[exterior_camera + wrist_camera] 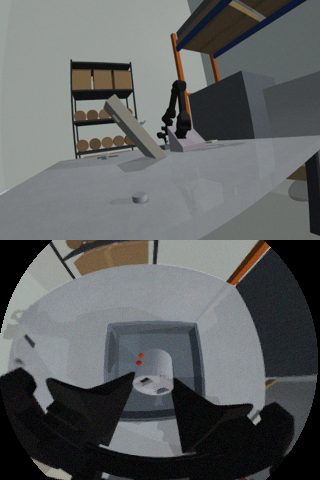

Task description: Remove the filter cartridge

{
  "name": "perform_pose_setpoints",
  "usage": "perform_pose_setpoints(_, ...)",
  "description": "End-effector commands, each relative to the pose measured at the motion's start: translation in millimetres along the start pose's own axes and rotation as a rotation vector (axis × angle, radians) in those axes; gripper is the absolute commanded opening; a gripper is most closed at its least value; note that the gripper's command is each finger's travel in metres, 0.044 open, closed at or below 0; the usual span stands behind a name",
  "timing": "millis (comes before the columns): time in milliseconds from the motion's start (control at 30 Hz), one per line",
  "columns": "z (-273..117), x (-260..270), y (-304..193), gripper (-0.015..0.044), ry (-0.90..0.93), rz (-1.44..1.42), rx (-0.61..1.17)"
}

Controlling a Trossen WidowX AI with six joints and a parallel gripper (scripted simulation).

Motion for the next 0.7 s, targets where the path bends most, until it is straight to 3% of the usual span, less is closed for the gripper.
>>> perform_pose_setpoints(0, -1.7, -0.1, 2.6, 0.0105, -0.001, 0.001, -0.01)
perform_pose_setpoints(433, -1.7, -0.1, 2.6, 0.044, -0.001, 0.001, -0.01)
perform_pose_setpoints(567, -10.7, -0.6, 9.4, 0.044, 0.0, 0.001, -0.01)
perform_pose_setpoints(667, -52.1, -2.0, 32.1, 0.044, 0.0, 0.001, -0.01)
Point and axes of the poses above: the point midway between the two fingers, 35 mm back from their tips, its own z axis out along the fingers, its own x axis across the jaws, y = z × x, the point moved 9 cm from there along -z, back along the fingers, and after that the axes turned 4 degrees about -z, right-handed, at the moved point
